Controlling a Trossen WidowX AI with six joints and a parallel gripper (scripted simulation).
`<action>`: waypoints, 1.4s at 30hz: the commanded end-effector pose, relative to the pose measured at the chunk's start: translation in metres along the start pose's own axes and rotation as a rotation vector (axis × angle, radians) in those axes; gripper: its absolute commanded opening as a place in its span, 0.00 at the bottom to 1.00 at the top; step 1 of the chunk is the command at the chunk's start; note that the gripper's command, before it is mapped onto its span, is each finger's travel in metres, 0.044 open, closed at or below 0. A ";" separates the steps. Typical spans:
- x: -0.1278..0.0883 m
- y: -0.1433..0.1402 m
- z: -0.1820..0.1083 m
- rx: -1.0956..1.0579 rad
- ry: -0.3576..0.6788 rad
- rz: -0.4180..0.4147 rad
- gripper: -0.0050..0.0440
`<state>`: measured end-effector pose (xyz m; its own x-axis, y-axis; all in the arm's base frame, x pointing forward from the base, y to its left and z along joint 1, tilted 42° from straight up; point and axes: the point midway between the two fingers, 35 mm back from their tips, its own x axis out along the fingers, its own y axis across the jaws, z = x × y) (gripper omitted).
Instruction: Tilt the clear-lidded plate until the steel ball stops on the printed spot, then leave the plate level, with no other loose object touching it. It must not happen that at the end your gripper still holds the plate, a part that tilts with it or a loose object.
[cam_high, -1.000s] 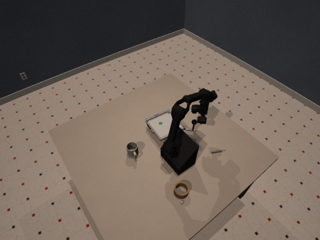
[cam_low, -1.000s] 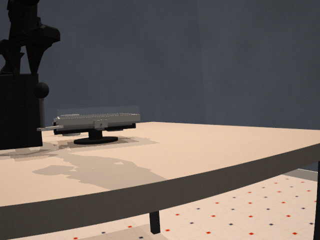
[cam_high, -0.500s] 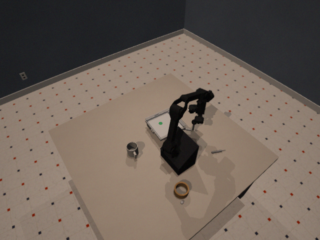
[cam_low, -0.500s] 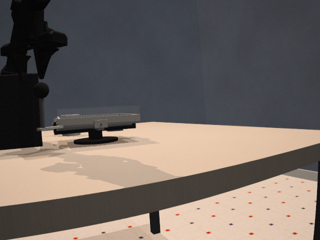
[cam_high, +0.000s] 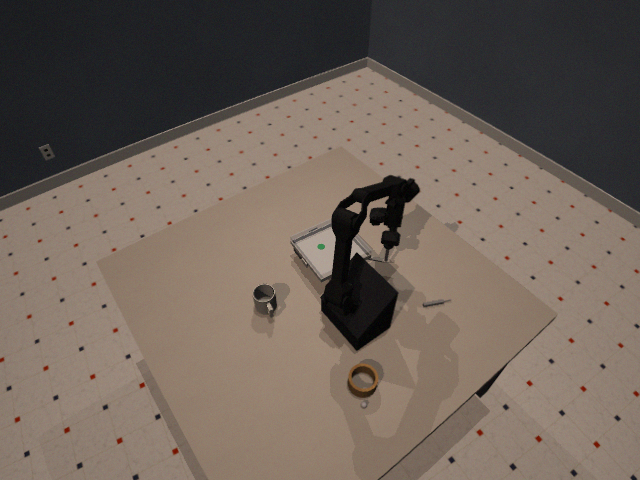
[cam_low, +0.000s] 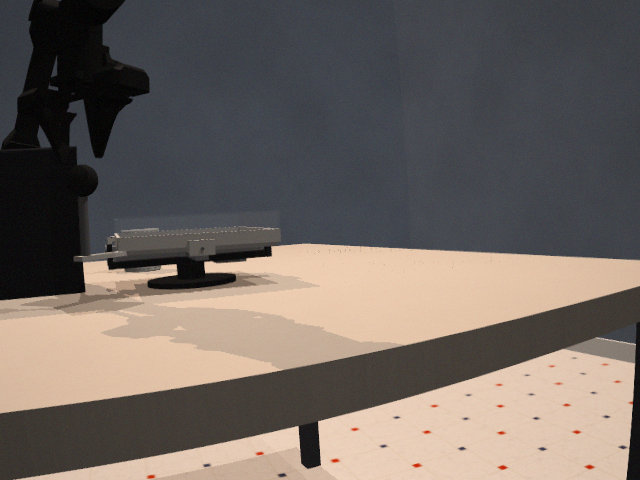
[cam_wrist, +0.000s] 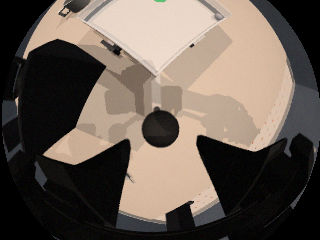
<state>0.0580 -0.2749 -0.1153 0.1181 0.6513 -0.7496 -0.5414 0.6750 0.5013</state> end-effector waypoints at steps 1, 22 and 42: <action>0.002 0.001 0.002 0.006 -0.004 -0.001 0.71; 0.022 0.000 0.002 0.006 -0.004 -0.001 0.71; 0.042 0.000 0.002 0.006 -0.004 -0.001 0.71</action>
<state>0.0642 -0.2557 -0.1401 0.1200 0.6355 -0.7628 -0.5429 0.6853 0.4855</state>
